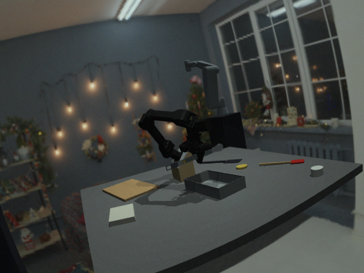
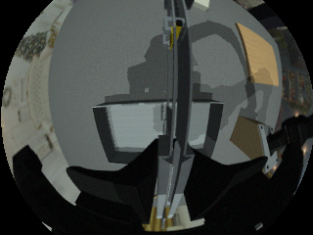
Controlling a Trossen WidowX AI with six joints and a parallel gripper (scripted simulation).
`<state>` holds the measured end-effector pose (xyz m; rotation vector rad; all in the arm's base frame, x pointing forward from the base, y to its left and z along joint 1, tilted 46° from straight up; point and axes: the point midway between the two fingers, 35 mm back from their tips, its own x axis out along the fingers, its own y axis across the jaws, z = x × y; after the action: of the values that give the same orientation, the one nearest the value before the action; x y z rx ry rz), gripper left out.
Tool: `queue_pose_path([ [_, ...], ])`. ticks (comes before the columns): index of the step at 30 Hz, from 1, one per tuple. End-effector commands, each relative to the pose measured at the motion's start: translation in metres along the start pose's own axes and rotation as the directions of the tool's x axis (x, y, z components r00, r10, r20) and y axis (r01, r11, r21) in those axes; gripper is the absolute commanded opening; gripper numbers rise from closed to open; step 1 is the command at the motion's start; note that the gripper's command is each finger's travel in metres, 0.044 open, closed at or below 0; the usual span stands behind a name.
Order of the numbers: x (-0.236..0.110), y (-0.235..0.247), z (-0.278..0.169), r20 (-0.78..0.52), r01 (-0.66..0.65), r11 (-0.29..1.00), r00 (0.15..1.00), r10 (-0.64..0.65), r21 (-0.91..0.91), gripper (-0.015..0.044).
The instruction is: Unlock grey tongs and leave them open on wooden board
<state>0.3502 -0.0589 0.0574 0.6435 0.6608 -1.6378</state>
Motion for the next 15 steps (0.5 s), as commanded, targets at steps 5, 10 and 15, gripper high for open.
queue_pose_path([
  [5,-0.004,-0.01,0.052,-0.01,-0.011,0.994,1.0,0.012,0.113,-0.015],
  [10,-0.005,-0.02,0.086,-0.014,-0.012,0.981,1.0,0.015,0.195,-0.015],
  [15,-0.005,-0.035,0.119,-0.013,-0.013,0.961,1.0,0.017,0.276,-0.015],
])
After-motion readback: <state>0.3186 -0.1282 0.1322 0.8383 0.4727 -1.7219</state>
